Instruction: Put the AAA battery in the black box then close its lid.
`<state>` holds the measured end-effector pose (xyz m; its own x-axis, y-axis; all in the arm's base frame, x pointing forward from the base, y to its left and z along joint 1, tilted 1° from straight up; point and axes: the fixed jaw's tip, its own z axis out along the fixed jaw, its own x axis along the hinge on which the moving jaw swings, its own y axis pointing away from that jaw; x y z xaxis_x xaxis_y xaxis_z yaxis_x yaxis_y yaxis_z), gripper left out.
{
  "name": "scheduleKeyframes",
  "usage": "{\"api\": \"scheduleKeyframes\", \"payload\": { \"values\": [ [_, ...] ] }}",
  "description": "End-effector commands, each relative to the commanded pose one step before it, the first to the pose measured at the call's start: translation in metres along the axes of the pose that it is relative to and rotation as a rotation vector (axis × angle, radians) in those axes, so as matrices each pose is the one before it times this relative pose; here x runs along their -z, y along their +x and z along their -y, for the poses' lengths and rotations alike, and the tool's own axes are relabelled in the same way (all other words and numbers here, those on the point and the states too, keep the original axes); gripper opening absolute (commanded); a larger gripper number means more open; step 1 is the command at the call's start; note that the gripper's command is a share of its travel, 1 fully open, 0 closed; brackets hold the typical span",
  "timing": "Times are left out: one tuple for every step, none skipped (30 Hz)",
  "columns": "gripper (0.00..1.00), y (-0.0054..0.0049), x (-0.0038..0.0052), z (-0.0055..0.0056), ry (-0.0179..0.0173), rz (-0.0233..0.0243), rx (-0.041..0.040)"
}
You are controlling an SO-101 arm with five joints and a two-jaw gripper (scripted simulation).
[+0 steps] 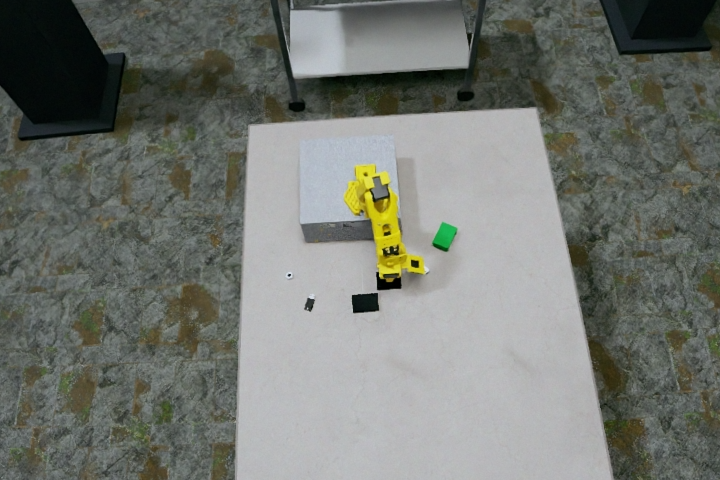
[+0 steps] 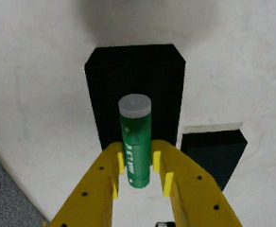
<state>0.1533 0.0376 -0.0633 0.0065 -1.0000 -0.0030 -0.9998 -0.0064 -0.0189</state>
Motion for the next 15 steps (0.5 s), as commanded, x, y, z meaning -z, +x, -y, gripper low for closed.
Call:
{"api": "scheduleKeyframes", "payload": {
  "values": [
    [0.03, 0.00161, -0.002536, -0.00146, -0.00955, -0.00089, -0.00054],
    [0.03, 0.00000, 0.000036, -0.00001, 0.00000, 0.00000, 0.00000],
    [0.03, 0.00000, 0.000084, 0.00000, 0.00000, 0.00000, 0.00000],
    [0.03, 0.00000, 0.000150, -0.00001, 0.00000, 0.00000, 0.00000],
    [0.03, 0.00000, 0.000234, -0.00001, 0.00000, 0.00000, 0.00000],
    [0.03, 0.00001, 0.000318, -0.00002, 0.00000, 0.00000, 0.00000],
    [0.03, 0.00000, 0.000408, -0.00002, 0.00000, 0.00000, 0.00000],
    [0.03, 0.00001, 0.000498, -0.00003, 0.00000, 0.00000, 0.00000],
    [0.03, 0.00001, 0.000588, -0.00004, 0.00000, 0.00000, 0.00000],
    [0.03, 0.00001, 0.000659, -0.00004, 0.00000, 0.00000, 0.00000],
    [0.03, 0.00001, 0.000731, -0.00006, 0.00000, 0.00000, 0.00000],
    [0.03, 0.00001, 0.000791, -0.00006, 0.00000, 0.00000, 0.00000],
    [0.03, 0.00001, 0.000833, -0.00007, 0.00000, 0.00000, 0.00000],
    [0.03, 0.00001, 0.000857, -0.00008, 0.00000, 0.00000, 0.00000],
    [0.03, 0.00002, 0.000875, -0.00009, 0.00000, 0.00000, 0.00000]
  ]
}}
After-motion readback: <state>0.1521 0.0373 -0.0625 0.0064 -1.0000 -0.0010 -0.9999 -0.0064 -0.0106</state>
